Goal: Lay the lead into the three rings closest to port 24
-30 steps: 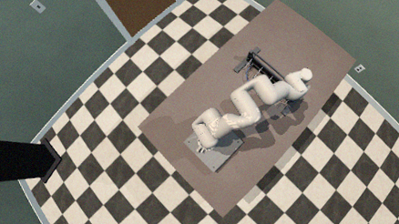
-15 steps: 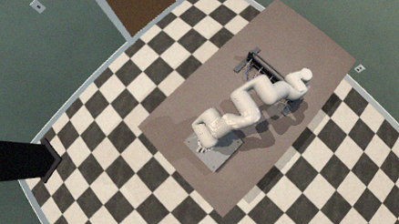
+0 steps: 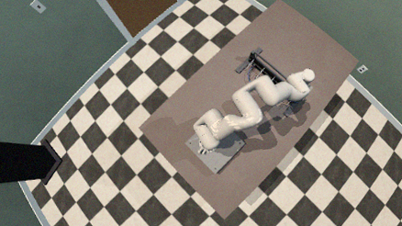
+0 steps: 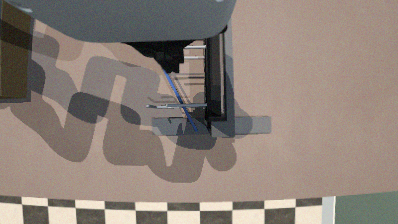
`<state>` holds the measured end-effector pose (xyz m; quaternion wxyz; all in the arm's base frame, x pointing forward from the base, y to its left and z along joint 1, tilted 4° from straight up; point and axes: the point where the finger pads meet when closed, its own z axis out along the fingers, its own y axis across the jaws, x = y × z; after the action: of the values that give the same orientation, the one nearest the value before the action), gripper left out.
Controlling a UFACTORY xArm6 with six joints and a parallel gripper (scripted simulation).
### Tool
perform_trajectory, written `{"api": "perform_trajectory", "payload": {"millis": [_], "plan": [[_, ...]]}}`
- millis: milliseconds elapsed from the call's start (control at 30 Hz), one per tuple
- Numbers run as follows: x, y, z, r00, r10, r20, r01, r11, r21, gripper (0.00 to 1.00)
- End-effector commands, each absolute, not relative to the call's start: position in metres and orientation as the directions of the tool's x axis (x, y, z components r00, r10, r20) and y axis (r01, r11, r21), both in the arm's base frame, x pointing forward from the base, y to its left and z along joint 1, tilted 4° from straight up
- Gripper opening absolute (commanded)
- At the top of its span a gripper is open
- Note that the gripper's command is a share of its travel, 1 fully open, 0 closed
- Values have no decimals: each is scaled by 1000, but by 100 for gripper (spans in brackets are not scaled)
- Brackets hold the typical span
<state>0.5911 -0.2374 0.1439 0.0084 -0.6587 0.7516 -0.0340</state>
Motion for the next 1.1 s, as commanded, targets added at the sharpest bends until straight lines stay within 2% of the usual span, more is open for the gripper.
{"api": "perform_trajectory", "payload": {"millis": [0, 567, 1067], "plan": [[592, -238, 147, -132, -991, 34, -989, 130, -68, 0], [592, -237, 147, -132, -991, 34, -989, 130, -68, 0], [562, -103, 142, -134, -990, 34, -989, 132, -67, 0]]}}
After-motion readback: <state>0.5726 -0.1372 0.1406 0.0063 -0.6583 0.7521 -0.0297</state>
